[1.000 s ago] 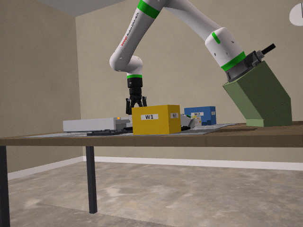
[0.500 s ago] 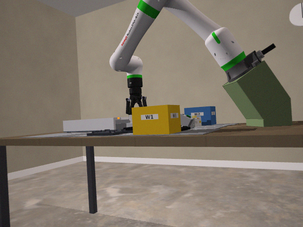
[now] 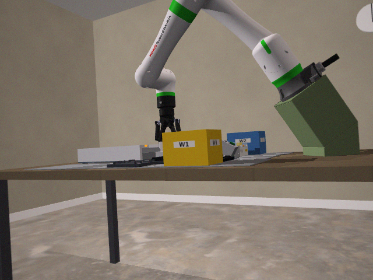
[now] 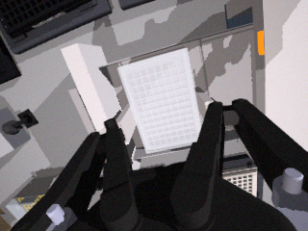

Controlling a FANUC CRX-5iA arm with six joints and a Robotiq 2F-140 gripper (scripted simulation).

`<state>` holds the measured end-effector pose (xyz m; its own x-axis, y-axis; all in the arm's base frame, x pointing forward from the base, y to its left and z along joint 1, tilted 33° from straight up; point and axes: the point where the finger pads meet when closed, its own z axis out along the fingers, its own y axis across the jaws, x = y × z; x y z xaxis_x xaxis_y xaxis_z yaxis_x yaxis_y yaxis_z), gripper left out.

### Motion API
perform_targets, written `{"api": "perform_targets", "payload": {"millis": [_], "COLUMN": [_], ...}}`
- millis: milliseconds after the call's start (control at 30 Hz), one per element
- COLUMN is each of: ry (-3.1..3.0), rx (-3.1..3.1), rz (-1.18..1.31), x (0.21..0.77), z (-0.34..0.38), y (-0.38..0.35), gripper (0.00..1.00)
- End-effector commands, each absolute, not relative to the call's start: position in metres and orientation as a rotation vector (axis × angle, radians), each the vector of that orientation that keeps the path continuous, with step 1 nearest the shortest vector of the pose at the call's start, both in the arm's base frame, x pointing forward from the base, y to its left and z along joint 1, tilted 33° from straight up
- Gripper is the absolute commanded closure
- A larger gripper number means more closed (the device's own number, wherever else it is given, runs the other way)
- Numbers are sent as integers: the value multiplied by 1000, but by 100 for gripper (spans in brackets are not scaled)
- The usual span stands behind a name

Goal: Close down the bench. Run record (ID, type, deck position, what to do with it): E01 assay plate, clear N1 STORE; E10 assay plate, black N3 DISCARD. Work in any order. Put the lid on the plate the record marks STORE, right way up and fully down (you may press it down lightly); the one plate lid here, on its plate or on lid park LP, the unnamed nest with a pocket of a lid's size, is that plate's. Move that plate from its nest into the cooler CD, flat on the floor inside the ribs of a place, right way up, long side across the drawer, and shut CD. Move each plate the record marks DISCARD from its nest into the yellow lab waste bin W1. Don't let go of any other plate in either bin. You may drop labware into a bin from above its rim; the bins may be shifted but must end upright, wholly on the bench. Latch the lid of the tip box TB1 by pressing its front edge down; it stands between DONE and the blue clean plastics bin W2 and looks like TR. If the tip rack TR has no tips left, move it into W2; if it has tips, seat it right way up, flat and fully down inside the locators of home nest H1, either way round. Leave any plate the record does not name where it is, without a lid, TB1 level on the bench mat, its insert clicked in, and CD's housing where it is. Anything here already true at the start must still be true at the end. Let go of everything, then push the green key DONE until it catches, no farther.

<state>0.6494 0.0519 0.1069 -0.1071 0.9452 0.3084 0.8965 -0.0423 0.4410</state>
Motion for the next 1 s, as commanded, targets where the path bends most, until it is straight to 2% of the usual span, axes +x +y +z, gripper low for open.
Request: {"api": "perform_targets", "payload": {"millis": [0, 967], "ry": [2110, 2110], "rx": [2038, 2038], "rz": [846, 846], "x": [650, 652], "z": [107, 102], "y": [52, 54], "gripper": [100, 100]}}
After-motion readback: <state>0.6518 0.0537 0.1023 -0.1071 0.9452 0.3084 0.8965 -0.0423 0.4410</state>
